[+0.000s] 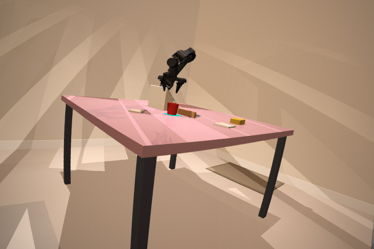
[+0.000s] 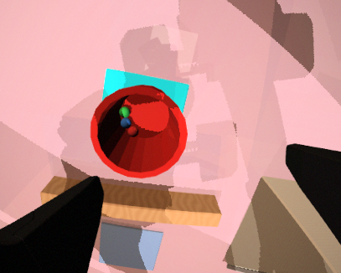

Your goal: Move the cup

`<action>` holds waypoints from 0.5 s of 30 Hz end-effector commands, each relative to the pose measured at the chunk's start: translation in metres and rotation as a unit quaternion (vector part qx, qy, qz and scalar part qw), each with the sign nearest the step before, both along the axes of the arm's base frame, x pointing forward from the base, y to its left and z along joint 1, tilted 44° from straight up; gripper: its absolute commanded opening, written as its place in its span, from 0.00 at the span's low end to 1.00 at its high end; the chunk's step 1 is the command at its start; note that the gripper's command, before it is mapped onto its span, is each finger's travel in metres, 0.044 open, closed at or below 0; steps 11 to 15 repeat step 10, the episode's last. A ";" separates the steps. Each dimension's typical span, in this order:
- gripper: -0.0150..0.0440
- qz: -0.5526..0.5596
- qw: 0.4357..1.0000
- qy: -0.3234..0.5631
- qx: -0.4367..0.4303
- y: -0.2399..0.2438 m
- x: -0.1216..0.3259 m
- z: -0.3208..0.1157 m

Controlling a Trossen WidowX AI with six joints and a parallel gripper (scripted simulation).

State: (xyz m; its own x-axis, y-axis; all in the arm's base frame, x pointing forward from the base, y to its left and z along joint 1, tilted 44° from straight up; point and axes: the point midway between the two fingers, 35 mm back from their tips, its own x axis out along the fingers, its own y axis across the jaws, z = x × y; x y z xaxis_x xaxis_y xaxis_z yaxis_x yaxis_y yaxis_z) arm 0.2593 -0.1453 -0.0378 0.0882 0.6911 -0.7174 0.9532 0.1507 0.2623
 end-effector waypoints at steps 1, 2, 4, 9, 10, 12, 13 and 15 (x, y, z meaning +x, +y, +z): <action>1.00 0.004 1.000 -0.004 -0.006 -0.009 -0.001 0.010; 1.00 0.004 1.000 -0.004 -0.006 -0.009 -0.001 0.009; 1.00 0.004 1.000 -0.004 -0.006 -0.009 -0.001 0.009; 1.00 0.001 1.000 -0.001 -0.001 -0.006 -0.001 0.006; 1.00 0.001 1.000 -0.001 -0.001 -0.006 -0.001 0.006; 1.00 0.001 1.000 -0.001 -0.001 -0.006 -0.001 0.006; 1.00 0.001 1.000 -0.001 -0.001 -0.006 -0.001 0.006; 1.00 0.001 1.000 -0.001 -0.001 -0.006 -0.001 0.006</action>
